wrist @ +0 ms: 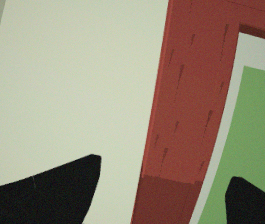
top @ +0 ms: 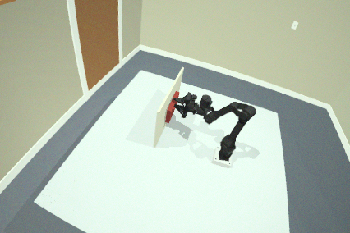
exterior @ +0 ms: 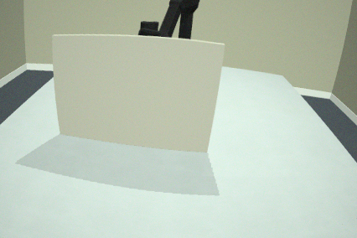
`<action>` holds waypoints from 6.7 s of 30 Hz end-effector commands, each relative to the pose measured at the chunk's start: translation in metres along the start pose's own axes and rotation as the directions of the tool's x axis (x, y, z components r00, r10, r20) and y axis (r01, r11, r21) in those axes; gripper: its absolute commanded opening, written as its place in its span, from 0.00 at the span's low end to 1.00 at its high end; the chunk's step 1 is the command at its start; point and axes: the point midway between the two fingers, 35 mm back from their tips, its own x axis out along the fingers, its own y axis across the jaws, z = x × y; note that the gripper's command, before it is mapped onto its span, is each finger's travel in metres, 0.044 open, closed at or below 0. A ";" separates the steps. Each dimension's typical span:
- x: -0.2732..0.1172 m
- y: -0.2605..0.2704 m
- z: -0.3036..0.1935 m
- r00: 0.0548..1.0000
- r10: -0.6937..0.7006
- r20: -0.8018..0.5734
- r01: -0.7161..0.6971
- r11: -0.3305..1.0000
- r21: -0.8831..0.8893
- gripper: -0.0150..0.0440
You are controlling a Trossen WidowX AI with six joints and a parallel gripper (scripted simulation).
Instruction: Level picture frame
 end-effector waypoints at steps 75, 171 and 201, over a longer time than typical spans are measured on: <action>0.000 0.014 0.000 1.000 0.000 0.005 0.000 1.000 0.004 0.25; 0.000 0.003 0.008 1.000 -0.005 0.007 0.005 1.000 0.005 0.25; 0.001 0.003 0.008 1.000 -0.010 0.006 0.010 0.992 0.122 0.25</action>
